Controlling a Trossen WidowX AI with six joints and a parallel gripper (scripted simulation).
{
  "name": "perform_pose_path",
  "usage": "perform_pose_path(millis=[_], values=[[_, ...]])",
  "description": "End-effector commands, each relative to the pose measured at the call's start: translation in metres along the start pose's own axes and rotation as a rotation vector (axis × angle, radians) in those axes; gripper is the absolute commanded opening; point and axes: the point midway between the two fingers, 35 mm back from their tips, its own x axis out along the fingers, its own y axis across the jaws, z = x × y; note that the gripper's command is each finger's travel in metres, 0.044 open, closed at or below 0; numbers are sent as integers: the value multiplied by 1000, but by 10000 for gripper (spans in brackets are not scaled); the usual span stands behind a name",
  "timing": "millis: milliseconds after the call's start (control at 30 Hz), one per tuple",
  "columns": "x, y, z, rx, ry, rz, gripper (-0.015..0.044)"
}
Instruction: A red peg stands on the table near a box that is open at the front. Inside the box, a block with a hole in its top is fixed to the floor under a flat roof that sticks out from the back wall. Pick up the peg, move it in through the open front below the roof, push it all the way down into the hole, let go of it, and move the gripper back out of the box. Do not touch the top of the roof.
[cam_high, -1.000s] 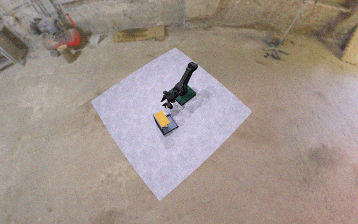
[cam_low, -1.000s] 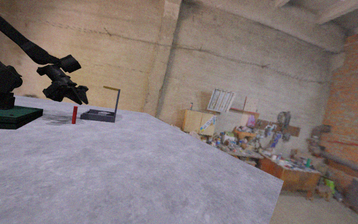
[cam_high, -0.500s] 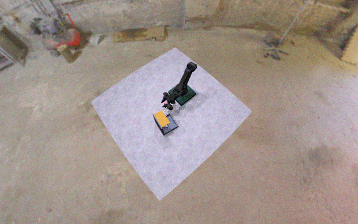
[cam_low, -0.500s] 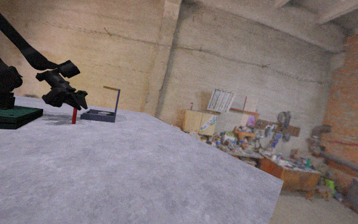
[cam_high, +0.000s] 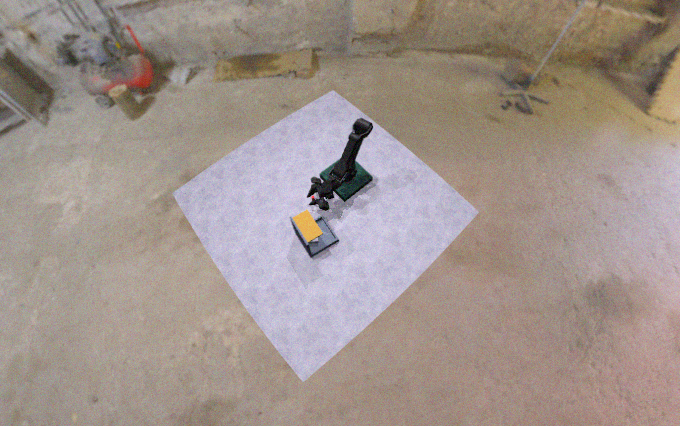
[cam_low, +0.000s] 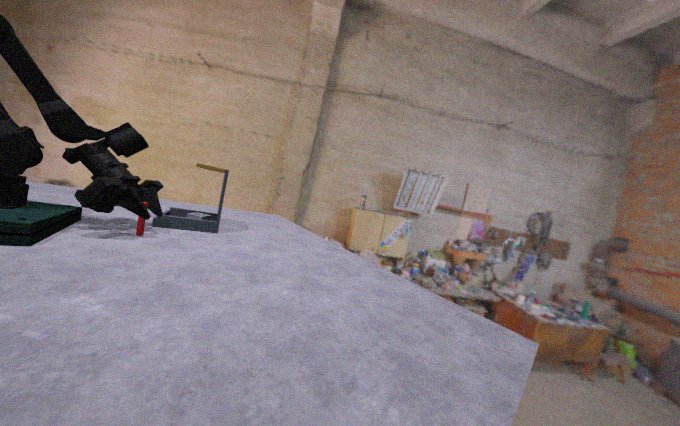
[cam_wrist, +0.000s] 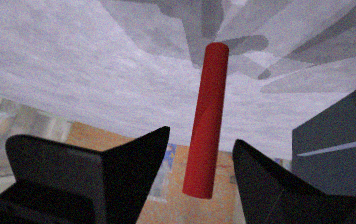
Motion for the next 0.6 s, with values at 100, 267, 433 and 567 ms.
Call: perform_pose_path(millis=[100, 267, 433, 567], values=[[0, 0, 1, 0, 0, 0, 141], [0, 0, 1, 0, 0, 0, 30], [0, 0, 1, 0, 0, 0, 0], [0, 0, 0, 0, 0, 0, 0]])
